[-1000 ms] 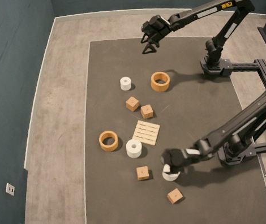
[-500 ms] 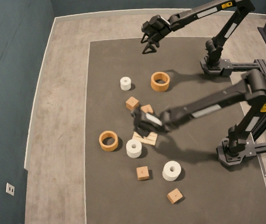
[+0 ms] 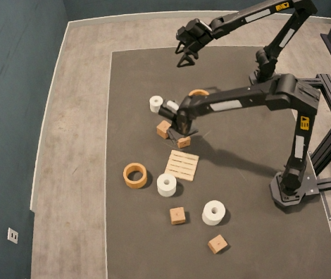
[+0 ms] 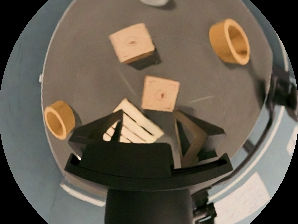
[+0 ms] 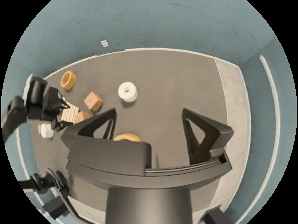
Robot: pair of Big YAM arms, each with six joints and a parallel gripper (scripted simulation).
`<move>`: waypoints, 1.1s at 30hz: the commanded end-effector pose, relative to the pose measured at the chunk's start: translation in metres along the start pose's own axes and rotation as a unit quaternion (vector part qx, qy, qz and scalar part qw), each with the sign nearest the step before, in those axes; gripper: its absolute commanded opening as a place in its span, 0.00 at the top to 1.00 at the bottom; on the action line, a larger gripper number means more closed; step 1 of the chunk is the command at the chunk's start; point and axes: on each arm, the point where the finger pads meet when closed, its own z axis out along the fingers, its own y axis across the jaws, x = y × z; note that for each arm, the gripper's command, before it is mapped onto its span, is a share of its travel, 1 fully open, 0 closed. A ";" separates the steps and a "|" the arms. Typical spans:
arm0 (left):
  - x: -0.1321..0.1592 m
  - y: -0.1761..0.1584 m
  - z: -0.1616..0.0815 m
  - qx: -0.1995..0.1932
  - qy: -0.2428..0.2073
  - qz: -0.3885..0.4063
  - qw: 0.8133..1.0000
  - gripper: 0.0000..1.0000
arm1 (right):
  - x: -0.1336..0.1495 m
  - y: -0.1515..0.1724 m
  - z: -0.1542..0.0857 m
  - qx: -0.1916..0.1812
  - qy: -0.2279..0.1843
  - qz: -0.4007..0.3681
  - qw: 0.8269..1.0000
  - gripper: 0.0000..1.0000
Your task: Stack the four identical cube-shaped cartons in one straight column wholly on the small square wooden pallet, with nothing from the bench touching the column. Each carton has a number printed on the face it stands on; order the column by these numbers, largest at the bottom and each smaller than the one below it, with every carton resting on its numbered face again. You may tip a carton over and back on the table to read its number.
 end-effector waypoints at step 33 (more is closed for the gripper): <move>-0.021 -0.012 0.032 -0.023 0.090 0.078 0.993 0.26 | -0.023 0.001 -0.005 0.000 -0.018 -0.007 1.000 0.00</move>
